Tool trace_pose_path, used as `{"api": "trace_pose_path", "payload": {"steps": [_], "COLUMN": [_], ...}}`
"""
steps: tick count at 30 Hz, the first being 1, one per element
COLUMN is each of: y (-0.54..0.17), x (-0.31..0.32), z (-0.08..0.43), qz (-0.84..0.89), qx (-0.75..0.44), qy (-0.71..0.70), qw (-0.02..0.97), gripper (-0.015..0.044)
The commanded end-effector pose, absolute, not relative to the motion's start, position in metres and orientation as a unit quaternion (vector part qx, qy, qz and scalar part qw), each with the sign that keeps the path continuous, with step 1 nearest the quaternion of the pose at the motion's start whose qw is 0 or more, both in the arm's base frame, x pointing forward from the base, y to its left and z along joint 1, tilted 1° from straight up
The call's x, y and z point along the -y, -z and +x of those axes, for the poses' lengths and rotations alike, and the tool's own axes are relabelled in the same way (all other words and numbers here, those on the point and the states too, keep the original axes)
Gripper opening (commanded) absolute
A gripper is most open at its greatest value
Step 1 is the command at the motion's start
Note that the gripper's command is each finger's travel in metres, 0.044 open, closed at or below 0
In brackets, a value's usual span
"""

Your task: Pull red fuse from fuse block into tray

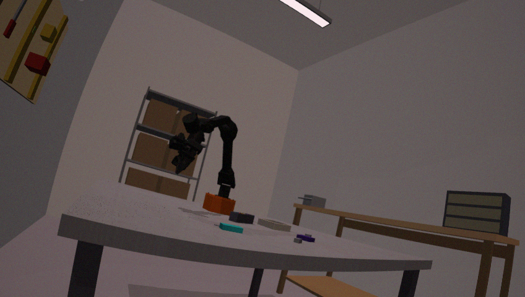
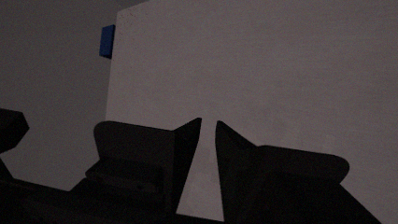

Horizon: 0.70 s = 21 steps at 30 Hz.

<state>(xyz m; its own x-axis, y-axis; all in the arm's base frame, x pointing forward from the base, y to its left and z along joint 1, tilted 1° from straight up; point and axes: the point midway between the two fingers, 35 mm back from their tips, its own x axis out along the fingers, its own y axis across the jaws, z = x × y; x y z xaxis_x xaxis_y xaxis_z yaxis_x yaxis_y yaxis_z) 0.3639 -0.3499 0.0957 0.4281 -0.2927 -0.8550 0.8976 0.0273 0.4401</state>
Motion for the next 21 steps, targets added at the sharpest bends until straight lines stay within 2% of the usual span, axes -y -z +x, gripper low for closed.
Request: {"api": "trace_pose_path", "payload": {"steps": [1, 11, 21], "y": [-0.085, -0.062, -0.041], "x": [0.278, 0.156, 0.051], "z": [0.375, 0.364, 0.317], "qz": [0.421, 0.196, -0.049], "qx": [-0.403, -0.572, -0.662], "qy": [0.377, 0.185, -0.052], "qw": [0.720, 0.775, 0.746], "gripper": [0.0071, 0.0071, 0.0071]}}
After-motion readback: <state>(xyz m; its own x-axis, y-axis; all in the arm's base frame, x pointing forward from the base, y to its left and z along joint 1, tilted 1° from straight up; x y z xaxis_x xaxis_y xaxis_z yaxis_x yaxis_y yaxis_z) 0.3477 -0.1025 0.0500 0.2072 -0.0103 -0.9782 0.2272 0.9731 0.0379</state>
